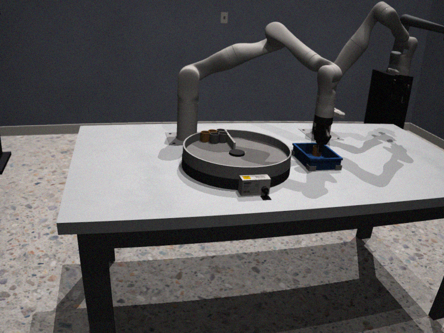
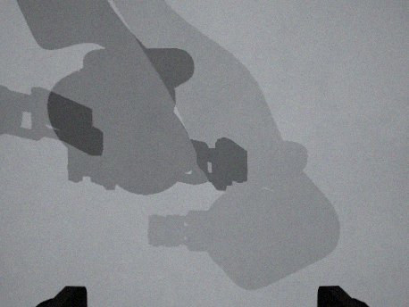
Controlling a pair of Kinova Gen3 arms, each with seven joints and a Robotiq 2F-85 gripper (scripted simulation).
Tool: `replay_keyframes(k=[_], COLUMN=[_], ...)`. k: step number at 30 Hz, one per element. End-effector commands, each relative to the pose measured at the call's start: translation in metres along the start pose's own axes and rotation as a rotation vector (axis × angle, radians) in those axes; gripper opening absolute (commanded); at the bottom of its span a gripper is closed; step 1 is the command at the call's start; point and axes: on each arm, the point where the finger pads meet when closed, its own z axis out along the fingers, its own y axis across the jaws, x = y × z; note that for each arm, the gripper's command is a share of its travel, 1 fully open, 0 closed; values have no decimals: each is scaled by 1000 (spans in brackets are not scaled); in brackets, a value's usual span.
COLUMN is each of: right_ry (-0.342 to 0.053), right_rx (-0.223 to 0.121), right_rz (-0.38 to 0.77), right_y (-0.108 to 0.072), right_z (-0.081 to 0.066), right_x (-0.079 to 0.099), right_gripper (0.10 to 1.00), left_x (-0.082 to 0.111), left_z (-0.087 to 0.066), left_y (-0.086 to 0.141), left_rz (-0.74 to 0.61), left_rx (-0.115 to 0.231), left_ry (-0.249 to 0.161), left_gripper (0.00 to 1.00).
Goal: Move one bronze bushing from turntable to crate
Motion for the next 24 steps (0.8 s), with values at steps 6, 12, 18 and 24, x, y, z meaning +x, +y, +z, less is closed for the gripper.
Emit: replay_keyframes(k=[6,12,18,24], right_ry=[2,2,2,2], right_rx=[-1,-1,-1,-1], right_rz=[0,0,0,0], right_y=[0,0,0,0], right_z=[10,14,16,16], right_x=[1,1,1,1], right_gripper=[99,99,99,99], left_x=[0,0,0,0], left_z=[-1,-1,-1,-1], left_y=[0,0,0,0], left_rz=[0,0,0,0], left_rx=[0,0,0,0], left_ry=[-2,-2,-2,-2], left_gripper=[1000,1000,1000,1000])
